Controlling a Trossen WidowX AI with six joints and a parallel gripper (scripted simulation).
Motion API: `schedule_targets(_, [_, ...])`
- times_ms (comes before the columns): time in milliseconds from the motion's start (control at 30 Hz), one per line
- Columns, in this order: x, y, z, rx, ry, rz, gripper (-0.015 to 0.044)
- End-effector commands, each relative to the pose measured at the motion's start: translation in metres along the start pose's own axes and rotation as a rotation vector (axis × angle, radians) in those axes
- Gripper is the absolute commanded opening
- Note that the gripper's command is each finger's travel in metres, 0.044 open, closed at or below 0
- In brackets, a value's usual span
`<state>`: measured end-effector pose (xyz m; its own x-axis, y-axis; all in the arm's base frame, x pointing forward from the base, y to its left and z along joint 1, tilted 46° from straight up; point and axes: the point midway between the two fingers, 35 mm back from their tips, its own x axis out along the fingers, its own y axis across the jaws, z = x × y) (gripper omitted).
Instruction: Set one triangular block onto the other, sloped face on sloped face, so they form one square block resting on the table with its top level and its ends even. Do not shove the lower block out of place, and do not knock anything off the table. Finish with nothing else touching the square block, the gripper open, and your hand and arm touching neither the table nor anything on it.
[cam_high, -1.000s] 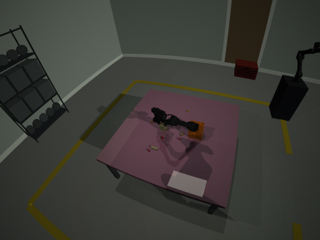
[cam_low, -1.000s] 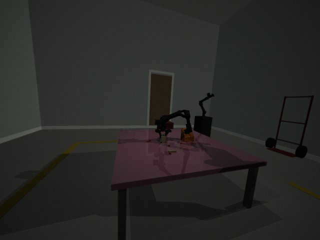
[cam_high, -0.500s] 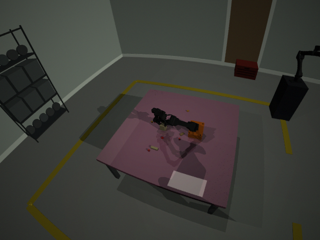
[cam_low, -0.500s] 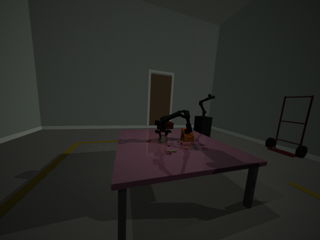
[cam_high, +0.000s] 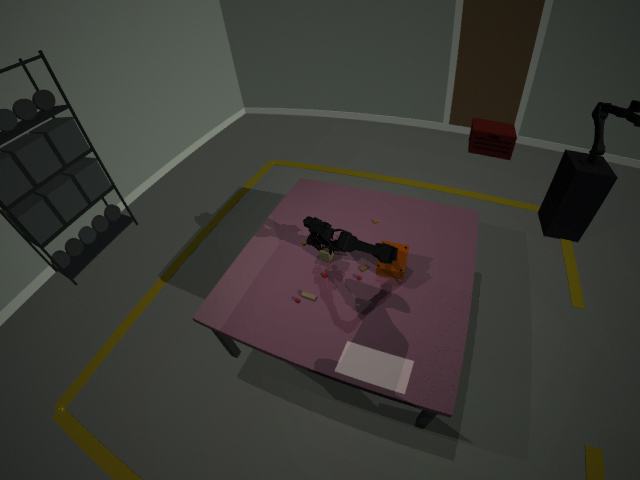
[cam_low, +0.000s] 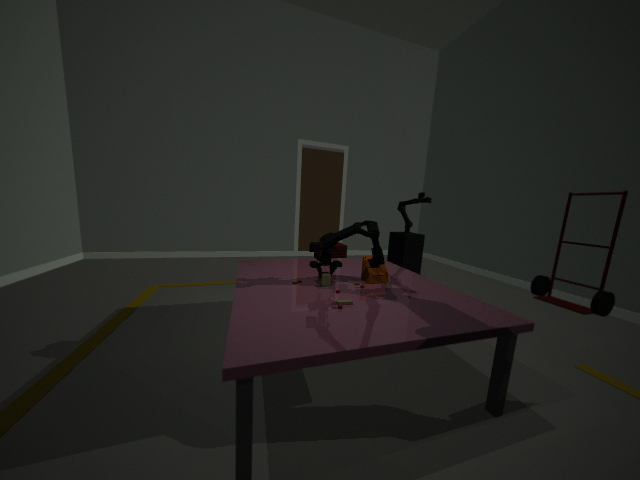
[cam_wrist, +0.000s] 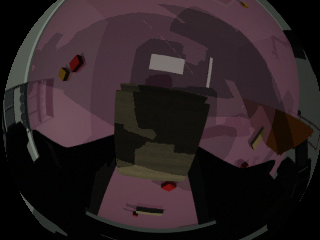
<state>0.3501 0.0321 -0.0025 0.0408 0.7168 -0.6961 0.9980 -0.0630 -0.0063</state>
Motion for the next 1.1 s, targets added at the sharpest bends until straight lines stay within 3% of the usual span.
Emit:
schedule_targets(0, [0.0029,0.0003,0.0003,0.004,0.006,0.002,0.0000])
schedule_targets(1067, [0.0057,0.0000,0.0019,0.001,0.001,-0.001,0.0000])
